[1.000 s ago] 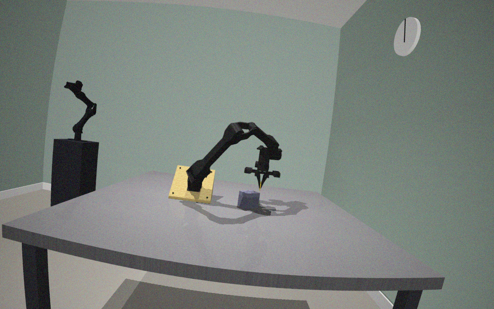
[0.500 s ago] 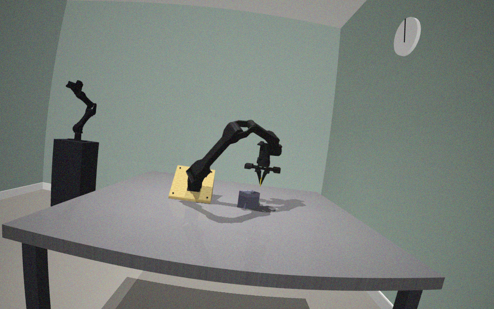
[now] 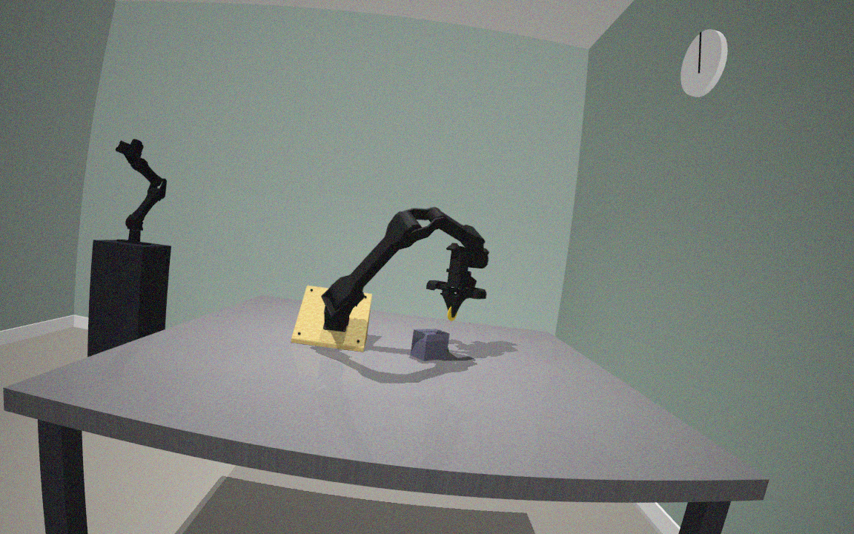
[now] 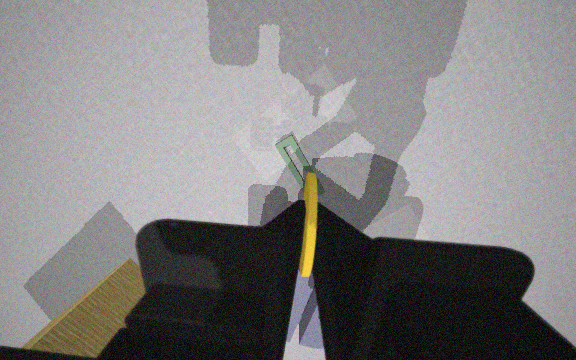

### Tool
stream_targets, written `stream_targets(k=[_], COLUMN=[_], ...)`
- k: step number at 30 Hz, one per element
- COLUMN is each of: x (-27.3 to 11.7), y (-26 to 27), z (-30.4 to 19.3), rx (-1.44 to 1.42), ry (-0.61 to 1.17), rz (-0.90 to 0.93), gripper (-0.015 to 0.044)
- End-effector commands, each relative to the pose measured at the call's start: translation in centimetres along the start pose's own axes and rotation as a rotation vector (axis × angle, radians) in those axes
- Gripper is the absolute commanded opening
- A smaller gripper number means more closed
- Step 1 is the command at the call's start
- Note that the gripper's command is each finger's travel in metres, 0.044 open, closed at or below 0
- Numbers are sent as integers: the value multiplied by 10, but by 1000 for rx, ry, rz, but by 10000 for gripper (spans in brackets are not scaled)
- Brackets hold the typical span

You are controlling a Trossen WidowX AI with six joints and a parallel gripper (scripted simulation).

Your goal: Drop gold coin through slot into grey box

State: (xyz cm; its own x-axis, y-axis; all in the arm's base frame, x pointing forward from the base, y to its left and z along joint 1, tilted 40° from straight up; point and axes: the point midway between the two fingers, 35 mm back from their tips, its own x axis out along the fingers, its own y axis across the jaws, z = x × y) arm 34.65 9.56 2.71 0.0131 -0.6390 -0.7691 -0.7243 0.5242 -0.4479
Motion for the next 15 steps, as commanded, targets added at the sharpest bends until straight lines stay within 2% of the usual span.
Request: stream_targets(k=[1, 15], x=[1, 0], y=[1, -2], z=[4, -4], rx=[165, 216], ry=[4, 4], rz=[4, 4], gripper=[0, 0])
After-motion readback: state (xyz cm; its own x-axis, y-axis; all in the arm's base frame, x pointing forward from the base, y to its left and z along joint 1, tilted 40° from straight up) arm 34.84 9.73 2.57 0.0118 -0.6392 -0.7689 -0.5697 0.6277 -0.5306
